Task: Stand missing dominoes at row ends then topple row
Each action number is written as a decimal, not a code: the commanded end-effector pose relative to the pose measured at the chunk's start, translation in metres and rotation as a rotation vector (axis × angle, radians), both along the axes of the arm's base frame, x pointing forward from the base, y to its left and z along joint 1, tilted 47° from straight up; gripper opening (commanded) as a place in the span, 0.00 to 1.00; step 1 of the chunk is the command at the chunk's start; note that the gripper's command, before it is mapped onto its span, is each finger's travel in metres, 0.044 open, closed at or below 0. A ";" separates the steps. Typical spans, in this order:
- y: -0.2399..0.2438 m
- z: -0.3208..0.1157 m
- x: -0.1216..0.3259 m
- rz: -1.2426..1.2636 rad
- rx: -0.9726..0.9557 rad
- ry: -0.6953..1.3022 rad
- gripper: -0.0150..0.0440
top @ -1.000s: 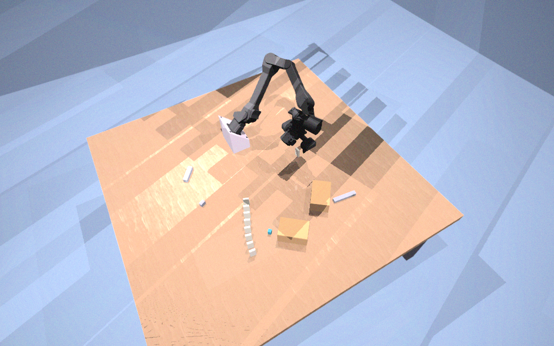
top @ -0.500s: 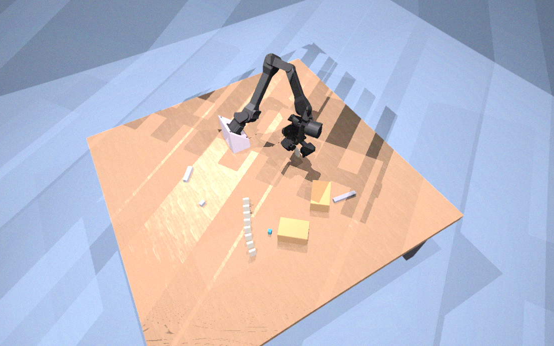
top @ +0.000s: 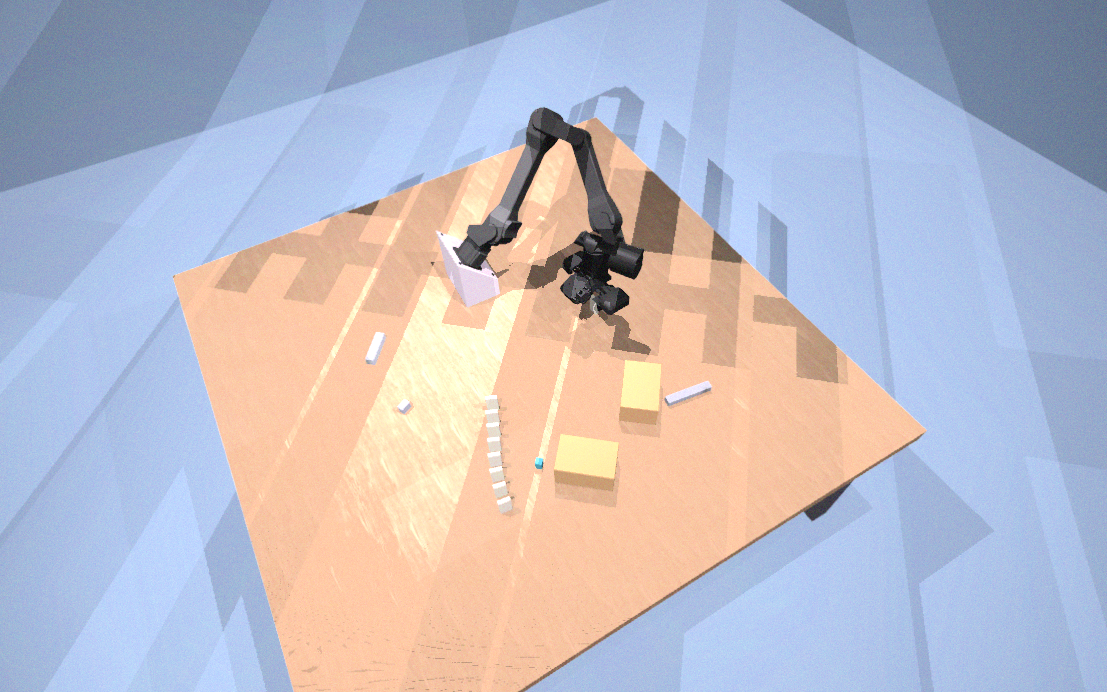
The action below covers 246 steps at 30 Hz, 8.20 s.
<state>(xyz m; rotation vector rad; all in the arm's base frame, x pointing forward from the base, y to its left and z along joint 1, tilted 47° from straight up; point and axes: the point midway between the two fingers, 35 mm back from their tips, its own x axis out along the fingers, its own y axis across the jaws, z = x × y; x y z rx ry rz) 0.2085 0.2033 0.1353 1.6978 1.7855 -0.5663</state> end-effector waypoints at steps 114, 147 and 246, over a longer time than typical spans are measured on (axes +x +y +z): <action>-0.225 -0.230 0.104 0.727 -0.021 -0.774 0.79; -0.288 -0.163 0.083 1.415 -0.022 -1.491 0.51; -0.222 -0.233 0.101 1.819 -0.026 -1.910 0.25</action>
